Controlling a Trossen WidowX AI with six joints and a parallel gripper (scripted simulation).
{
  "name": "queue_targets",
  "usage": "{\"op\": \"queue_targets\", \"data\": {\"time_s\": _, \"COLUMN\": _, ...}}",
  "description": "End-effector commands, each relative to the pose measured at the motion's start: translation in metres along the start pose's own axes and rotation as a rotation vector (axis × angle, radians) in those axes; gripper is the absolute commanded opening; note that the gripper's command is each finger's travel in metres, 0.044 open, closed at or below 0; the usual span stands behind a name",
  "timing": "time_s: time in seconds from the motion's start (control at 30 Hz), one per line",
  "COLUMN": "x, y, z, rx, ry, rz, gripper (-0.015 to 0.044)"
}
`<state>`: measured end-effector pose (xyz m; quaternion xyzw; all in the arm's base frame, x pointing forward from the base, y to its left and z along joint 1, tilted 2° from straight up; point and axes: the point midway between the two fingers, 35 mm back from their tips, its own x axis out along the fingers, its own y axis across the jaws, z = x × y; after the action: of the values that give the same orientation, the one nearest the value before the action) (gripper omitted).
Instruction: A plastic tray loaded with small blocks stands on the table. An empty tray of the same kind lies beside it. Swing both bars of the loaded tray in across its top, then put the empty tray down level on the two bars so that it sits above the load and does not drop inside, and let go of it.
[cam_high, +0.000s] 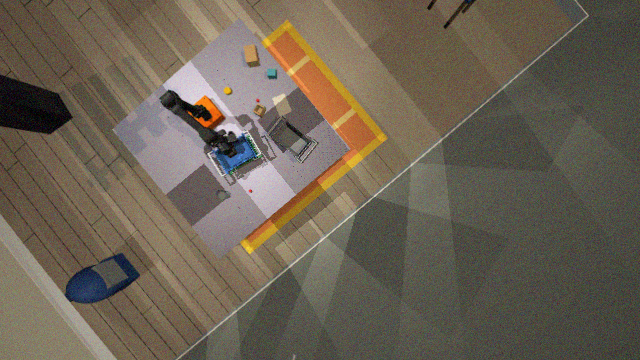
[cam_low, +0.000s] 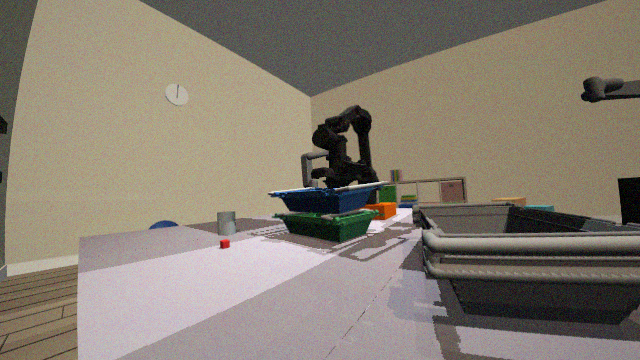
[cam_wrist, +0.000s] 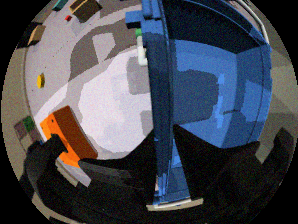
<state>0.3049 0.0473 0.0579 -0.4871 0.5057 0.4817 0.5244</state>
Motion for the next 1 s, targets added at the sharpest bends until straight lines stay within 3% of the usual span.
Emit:
{"op": "queue_targets", "data": {"time_s": 0.0, "x": 0.0013, "y": 0.0008, "z": 0.0001, "rx": 0.001, "ry": 0.0, "rz": 0.005, "gripper": 0.0}}
{"op": "queue_targets", "data": {"time_s": 0.27, "x": 0.0056, "y": 0.0036, "z": 0.0003, "rx": 0.002, "ry": -0.002, "rz": 0.024, "gripper": 0.0}}
{"op": "queue_targets", "data": {"time_s": 0.97, "x": 0.0056, "y": 0.0036, "z": 0.0003, "rx": 0.002, "ry": -0.002, "rz": 0.024, "gripper": 0.0308}}
